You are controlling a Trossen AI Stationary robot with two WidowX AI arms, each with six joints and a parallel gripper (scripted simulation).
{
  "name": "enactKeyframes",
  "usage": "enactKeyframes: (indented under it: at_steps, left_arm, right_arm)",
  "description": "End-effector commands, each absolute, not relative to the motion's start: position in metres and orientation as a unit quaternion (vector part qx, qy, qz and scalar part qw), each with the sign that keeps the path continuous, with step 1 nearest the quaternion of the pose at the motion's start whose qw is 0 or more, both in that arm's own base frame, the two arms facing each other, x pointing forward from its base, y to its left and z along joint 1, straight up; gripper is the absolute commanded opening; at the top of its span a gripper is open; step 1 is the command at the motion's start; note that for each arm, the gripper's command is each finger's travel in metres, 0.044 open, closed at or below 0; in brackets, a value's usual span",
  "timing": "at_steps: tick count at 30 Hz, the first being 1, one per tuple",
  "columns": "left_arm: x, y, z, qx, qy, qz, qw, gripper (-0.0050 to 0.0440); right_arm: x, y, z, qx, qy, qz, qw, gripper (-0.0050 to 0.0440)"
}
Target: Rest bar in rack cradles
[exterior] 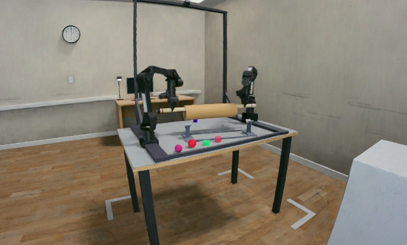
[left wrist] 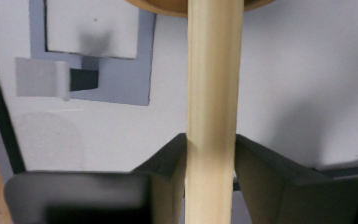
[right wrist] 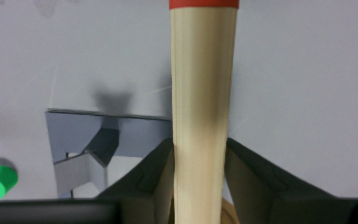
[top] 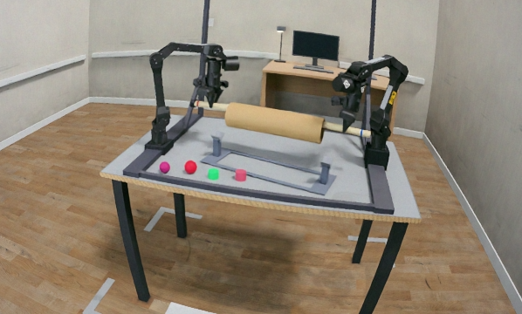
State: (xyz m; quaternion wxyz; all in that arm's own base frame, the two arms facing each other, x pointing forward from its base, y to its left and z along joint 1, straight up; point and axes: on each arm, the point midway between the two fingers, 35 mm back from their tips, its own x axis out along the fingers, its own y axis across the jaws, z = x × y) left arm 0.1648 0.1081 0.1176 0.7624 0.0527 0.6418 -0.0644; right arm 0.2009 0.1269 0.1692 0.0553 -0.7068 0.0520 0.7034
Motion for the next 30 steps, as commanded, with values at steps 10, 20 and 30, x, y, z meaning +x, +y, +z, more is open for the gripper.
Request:
enactKeyframes:
  at_steps: [10,20,30]
  left_arm:
    - [0.169,0.151,0.133,0.067,0.634,-0.064,0.768,0.005]
    - [0.169,0.172,0.136,0.069,0.635,-0.069,0.766,0.005]
    - [0.17,0.215,0.145,0.081,0.634,-0.076,0.765,0.005]
  right_arm:
    - [0.2,0.102,0.185,-0.716,0.049,0.693,0.07,0.005]
    - [0.204,0.087,0.192,-0.72,0.053,0.688,0.077,0.005]
    - [0.206,0.06,0.199,-0.72,0.063,0.686,0.083,0.005]
